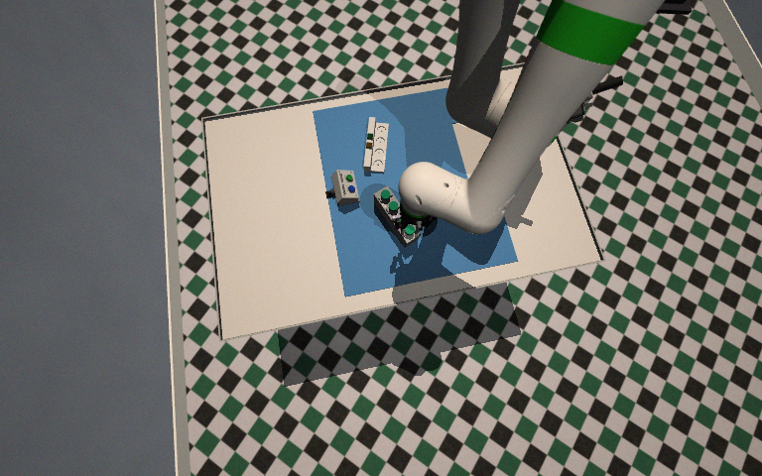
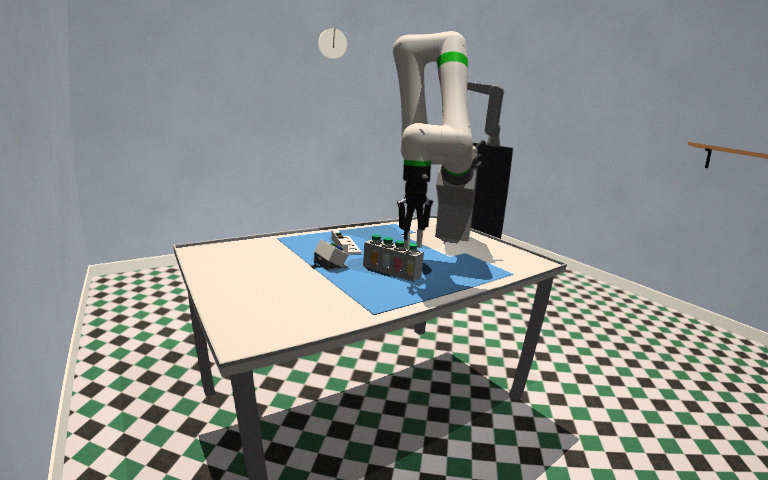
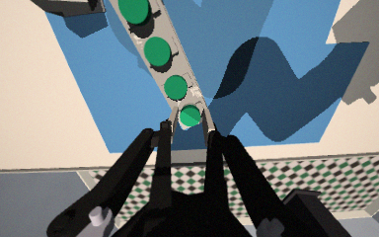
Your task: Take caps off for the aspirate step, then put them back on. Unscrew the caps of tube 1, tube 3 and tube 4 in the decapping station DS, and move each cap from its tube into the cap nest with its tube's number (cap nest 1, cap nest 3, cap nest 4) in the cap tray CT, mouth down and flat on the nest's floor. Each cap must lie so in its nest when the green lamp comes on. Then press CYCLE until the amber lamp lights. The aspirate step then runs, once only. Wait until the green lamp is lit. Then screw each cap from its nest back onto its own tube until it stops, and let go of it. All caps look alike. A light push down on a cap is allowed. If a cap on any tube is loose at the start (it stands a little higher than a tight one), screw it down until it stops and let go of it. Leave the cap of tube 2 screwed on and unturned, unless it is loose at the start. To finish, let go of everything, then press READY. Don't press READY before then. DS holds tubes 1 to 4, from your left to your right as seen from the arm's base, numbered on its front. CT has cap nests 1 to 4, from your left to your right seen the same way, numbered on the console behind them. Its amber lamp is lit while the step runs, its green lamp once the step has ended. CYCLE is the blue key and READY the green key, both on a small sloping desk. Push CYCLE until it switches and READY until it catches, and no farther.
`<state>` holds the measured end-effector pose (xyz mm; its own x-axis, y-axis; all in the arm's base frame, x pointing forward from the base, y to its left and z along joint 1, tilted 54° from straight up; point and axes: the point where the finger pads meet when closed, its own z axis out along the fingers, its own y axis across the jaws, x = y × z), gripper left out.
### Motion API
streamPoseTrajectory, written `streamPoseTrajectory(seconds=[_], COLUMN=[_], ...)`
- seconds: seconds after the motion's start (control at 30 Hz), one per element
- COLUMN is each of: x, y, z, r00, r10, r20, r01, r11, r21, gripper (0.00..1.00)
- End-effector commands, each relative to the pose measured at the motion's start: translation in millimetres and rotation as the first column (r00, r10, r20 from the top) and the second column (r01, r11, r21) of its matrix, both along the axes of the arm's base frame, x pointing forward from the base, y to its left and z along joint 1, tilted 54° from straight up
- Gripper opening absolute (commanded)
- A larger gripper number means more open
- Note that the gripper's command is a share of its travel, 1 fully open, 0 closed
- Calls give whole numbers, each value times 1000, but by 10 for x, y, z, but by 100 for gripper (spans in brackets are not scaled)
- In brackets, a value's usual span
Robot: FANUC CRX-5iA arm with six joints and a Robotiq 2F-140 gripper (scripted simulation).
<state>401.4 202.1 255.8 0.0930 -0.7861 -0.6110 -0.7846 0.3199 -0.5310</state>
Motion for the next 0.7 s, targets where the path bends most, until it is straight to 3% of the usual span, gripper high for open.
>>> streamPoseTrajectory(seconds=[0.0, 0.4, 0.53, 0.67], x=[-1, -1, -2, -3], y=[-3, -3, -4, -4], z=[-3, -3, -2, -1], r00=[999, 999, 990, 956], r10=[-31, -31, 94, 227], r20=[11, 11, 108, 185], r01=[31, 31, -78, -171], r11=[999, 999, 987, 946], r21=[-11, -11, -140, -276], gripper=[0, 0, 0, 0])
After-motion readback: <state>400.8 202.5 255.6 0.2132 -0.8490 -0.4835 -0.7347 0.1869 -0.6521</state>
